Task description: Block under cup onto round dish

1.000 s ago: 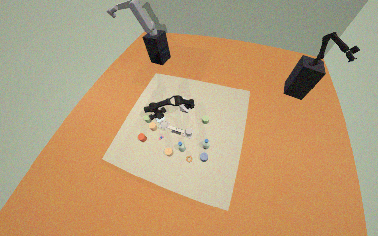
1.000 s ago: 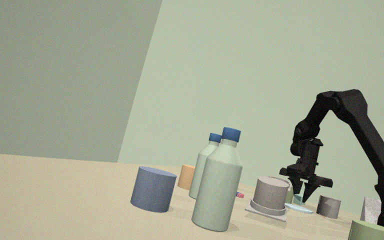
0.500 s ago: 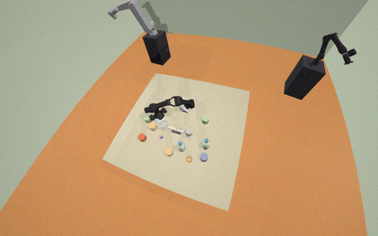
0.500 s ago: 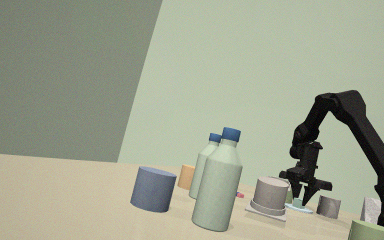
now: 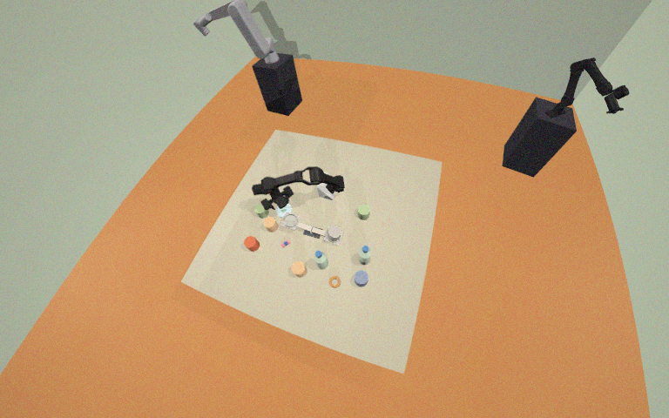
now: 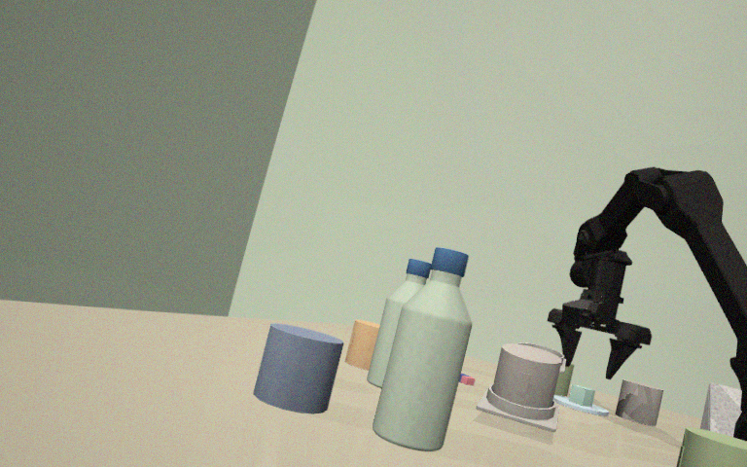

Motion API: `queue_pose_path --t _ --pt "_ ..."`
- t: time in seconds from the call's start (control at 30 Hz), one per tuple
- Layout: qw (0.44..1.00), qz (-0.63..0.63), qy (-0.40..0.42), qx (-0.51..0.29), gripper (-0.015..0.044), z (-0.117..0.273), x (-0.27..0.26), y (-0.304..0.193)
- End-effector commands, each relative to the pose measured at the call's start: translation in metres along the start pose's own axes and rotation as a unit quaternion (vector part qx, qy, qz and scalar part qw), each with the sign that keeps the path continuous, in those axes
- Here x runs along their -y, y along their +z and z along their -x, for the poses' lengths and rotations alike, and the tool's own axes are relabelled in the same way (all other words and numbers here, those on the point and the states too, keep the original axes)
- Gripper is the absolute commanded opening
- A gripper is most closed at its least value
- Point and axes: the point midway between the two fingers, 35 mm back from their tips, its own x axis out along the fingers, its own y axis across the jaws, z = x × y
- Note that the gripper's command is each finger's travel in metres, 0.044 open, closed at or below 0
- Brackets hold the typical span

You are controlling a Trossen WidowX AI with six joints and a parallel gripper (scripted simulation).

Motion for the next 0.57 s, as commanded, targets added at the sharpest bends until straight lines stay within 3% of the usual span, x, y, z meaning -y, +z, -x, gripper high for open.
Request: queue_pose_path --t 0.0,0.17,0.53 --pt "1.0 0.003 0.001 -0.002 0.044 0.012 -0.001 0.001" --pt "1.0 0.0 -0.005 -0.002 0.044 0.055 -0.003 0.0" --pt "1.0 0.0 -0.005 -0.002 0.044 0.057 -0.003 0.0"
